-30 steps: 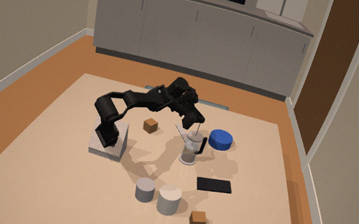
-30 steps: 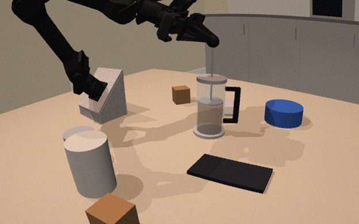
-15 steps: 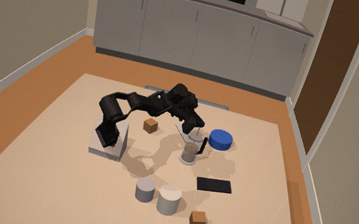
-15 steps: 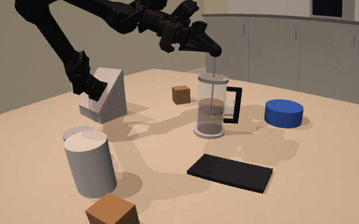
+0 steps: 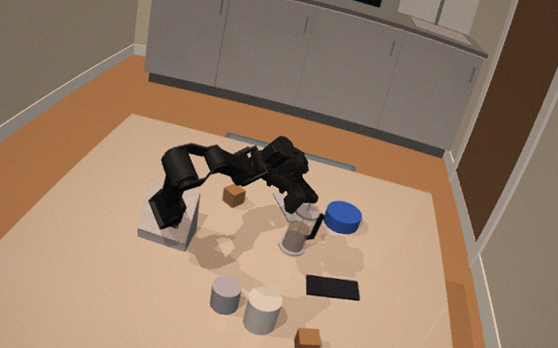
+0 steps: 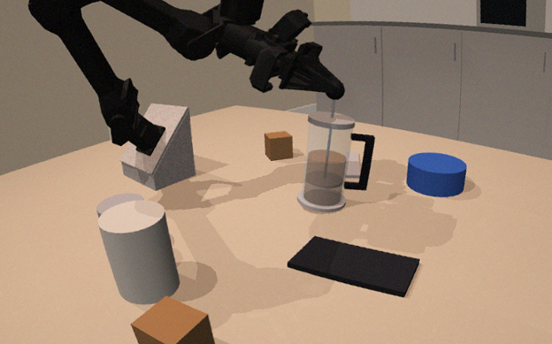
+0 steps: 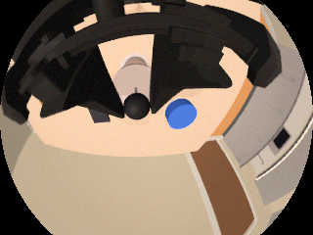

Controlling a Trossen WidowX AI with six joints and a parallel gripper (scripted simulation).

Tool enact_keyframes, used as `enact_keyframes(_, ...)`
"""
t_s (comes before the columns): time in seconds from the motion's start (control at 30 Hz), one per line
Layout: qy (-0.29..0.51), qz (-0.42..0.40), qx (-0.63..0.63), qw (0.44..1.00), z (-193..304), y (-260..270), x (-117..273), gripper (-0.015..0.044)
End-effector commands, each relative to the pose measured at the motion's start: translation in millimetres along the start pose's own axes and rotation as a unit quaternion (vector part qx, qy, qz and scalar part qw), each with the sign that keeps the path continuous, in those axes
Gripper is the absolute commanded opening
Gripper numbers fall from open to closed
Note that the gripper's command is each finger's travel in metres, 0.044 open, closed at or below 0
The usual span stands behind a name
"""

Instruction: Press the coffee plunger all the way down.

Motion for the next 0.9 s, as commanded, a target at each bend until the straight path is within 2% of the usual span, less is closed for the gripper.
enact_keyframes(0.0, 0.025, -0.003, 0.012, 1.000, 12.4, 2.5, -7.3, 0.0123)
enact_keyframes(0.87, 0.024, -0.003, 0.012, 1.000, 9.4, 4.1, -9.0, 0.0123)
Point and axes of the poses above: the point midway between the two fingers, 35 mm back from their tips, its own x axis back along the fingers, its own y axis across the jaws, z = x × y, the point moved 7 cm from there along x, back along the fingers, and after that the axes turned 12 degrees about x, right-handed, at the moved point
